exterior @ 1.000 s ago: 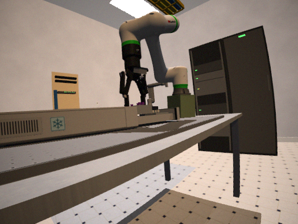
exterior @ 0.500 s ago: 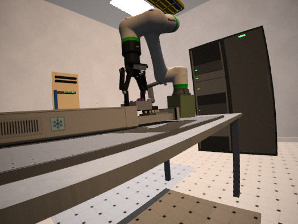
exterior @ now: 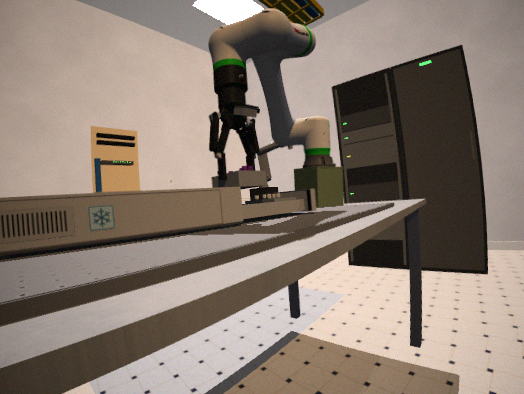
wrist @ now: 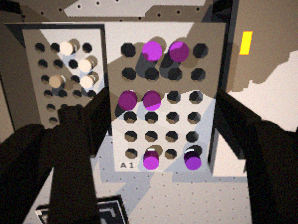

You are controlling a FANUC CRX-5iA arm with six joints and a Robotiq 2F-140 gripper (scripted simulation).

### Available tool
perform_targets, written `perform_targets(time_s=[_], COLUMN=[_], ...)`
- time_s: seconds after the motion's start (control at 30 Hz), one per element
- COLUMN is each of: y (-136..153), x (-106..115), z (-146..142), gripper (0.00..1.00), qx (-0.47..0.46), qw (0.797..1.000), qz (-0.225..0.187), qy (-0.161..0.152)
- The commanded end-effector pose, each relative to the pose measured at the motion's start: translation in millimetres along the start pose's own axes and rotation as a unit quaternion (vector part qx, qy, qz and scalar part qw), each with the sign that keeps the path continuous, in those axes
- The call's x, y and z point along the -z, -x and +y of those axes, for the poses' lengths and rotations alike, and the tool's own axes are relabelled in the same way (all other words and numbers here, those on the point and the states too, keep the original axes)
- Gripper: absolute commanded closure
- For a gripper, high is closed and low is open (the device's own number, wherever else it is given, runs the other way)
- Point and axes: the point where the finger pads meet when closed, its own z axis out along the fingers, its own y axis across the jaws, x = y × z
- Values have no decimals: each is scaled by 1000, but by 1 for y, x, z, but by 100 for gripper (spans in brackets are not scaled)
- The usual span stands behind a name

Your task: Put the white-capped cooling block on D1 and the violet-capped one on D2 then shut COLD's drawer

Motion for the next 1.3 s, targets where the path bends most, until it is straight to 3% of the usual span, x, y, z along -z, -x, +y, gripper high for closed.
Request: perform_targets(time_s=[0.0,0.93,1.27], y=[0,0,0], x=[6,38,38], z=[1,1,1], gripper=[90,90,90], qx=[0,0,0], qw=[1000,1000,1000], qz=[0,0,0], qy=[1,1,1])
